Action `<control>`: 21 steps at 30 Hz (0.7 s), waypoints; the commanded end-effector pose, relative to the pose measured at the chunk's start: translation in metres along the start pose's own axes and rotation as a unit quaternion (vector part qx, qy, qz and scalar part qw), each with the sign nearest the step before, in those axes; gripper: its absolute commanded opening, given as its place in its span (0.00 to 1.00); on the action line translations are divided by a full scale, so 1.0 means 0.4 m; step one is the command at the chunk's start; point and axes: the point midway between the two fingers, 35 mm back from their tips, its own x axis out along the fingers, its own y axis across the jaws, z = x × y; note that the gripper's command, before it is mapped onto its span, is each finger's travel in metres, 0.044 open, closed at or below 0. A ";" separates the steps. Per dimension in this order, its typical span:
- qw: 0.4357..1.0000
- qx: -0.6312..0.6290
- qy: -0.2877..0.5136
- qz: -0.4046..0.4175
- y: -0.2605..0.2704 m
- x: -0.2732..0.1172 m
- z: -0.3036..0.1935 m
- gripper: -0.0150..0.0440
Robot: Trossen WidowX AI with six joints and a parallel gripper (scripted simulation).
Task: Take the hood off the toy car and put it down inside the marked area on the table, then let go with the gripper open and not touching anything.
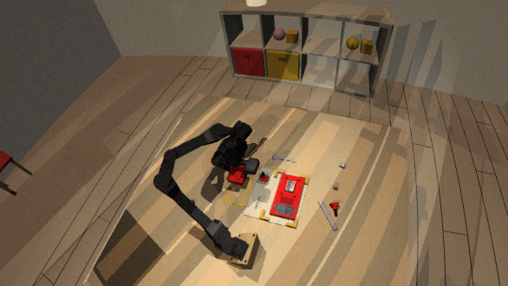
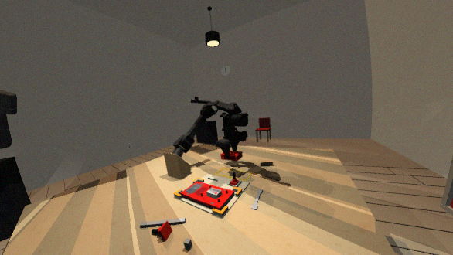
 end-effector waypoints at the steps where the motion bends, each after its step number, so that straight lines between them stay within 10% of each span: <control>1: 1.000 0.001 -0.003 0.003 0.016 -0.005 -0.008 0.25; 21: 1.000 0.001 -0.003 0.002 0.015 0.030 -0.003 0.25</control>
